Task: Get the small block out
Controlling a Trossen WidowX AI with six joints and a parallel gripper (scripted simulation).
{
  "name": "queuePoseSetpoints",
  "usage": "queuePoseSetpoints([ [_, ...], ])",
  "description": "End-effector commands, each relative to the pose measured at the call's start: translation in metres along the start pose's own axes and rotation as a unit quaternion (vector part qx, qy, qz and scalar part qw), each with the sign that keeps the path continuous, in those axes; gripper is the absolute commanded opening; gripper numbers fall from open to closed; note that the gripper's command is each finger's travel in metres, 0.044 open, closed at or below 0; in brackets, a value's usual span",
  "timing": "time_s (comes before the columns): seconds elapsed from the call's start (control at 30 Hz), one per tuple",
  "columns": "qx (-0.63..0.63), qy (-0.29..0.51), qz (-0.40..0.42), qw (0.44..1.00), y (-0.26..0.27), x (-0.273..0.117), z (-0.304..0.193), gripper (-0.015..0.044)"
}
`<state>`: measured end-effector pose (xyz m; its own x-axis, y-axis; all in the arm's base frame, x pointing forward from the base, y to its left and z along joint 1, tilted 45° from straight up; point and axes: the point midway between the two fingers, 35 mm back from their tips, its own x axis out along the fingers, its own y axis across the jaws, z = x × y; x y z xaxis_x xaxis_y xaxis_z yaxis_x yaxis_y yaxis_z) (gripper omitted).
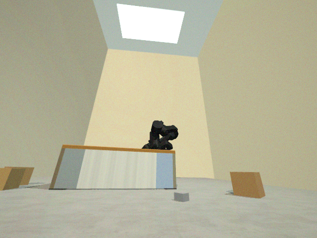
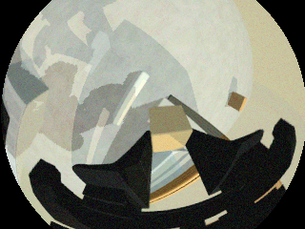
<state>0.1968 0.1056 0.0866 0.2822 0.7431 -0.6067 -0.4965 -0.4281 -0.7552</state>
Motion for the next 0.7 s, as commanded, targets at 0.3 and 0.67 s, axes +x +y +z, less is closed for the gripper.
queuePoseSetpoints([
  [0.3,0.263,-0.007,0.002,0.965,-0.0046,-0.007,-0.0024,0.0],
  [0.67,0.465,-0.012,0.008,0.885,-0.0064,-0.0122,-0.0029,0.0],
])
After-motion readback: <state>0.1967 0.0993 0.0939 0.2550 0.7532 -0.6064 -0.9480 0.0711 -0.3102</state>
